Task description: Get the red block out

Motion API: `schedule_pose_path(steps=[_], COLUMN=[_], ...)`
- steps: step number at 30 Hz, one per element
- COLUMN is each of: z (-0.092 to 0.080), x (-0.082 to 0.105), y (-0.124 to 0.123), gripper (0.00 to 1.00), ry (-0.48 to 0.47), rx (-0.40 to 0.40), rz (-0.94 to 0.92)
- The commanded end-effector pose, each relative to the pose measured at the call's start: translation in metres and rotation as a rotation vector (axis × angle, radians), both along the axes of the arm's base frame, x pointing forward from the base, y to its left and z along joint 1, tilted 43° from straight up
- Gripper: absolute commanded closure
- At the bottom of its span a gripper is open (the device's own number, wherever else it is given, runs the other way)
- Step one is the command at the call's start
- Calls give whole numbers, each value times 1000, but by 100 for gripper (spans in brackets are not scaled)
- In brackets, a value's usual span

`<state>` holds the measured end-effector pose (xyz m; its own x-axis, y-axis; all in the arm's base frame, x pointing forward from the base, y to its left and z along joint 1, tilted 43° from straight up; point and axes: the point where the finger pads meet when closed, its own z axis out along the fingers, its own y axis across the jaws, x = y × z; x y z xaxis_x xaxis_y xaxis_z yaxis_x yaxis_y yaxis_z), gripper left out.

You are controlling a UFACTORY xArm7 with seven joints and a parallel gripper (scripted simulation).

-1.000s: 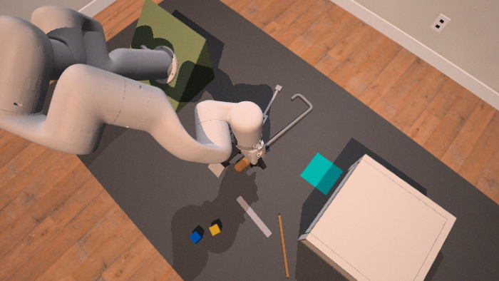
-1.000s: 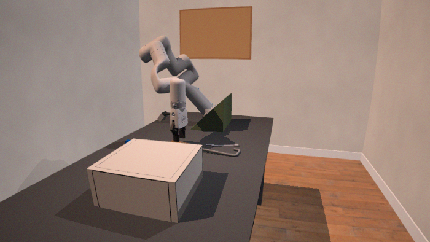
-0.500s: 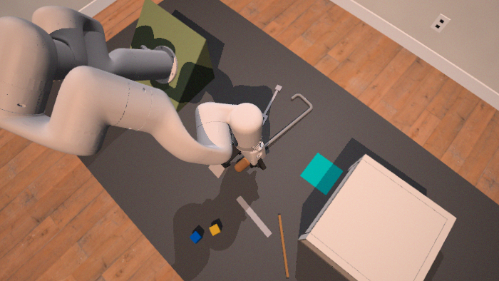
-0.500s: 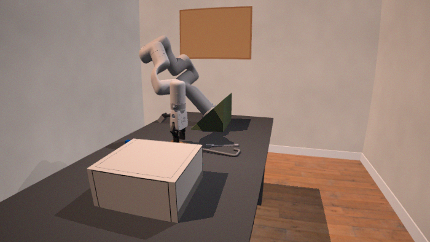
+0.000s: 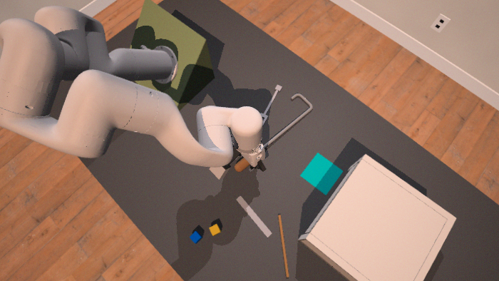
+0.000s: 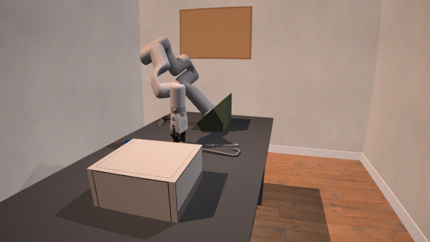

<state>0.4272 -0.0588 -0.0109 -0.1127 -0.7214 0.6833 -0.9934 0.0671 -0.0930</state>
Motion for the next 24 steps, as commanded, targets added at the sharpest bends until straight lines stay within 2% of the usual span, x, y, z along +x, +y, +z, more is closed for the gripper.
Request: schedule_pose_path(steps=[1, 24], z=[-4, -13], x=[2, 2], y=[-2, -11], gripper=[42, 42], ry=[-3, -3], rx=[2, 2], rz=[3, 3])
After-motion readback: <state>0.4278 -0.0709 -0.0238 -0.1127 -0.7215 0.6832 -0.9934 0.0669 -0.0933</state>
